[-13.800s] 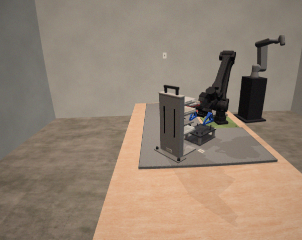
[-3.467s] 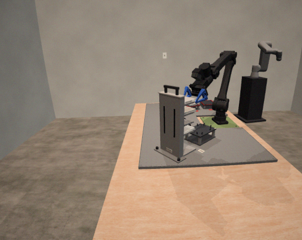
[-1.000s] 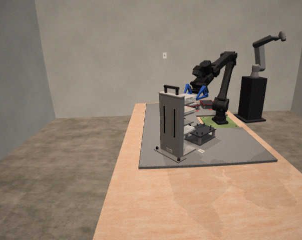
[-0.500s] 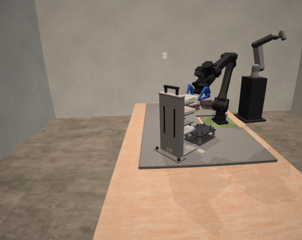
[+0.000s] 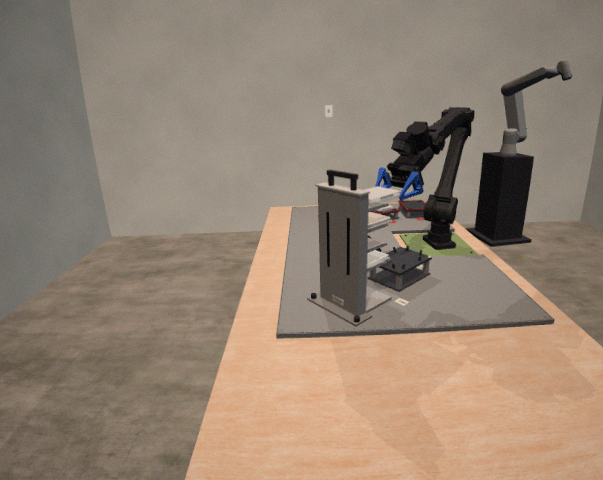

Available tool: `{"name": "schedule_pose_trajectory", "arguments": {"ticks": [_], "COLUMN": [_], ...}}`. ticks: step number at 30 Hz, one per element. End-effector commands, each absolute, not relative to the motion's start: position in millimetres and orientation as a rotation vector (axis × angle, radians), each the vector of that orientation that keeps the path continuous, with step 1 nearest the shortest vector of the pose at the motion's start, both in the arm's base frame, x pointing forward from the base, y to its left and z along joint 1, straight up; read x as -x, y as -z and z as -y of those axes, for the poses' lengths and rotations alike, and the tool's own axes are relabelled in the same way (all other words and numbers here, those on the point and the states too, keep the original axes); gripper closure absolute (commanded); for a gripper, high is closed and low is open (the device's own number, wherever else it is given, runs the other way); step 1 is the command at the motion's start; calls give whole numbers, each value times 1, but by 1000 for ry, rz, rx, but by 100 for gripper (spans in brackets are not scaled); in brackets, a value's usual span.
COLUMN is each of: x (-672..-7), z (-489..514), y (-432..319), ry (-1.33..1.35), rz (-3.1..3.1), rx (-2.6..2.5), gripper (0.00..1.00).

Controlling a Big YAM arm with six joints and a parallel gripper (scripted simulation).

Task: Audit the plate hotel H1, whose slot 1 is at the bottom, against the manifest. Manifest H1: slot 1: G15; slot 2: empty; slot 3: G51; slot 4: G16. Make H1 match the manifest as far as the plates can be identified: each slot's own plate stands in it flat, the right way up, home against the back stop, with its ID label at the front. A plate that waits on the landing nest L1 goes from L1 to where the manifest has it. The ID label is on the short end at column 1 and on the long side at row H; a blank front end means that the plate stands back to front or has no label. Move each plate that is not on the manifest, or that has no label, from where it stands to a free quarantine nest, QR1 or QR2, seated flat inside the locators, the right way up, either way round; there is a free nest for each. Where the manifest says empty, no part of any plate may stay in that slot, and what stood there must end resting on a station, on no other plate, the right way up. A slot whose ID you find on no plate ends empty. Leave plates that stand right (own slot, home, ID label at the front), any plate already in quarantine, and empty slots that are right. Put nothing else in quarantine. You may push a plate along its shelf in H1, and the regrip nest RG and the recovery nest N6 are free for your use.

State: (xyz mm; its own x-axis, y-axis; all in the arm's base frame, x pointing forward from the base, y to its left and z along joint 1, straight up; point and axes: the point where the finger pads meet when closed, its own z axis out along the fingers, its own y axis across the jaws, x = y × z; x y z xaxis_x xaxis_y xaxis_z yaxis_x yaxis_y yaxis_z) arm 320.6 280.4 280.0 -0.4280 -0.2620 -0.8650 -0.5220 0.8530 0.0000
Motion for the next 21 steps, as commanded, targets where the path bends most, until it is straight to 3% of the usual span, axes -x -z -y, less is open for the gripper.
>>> {"name": "schedule_pose_trajectory", "arguments": {"ticks": [1,4,5,8,21], "x": [-312,-311,-317,-307,-294], "z": [-281,-280,-287,-277,-270], "y": [-292,-292,-328,-292,-292], "ry": [-354,-354,-388,-354,-354], "rz": [-2014,-2014,-1949,-2014,-2015], "rx": [563,563,537,563,564], "gripper": [14,14,14,14,14]}}
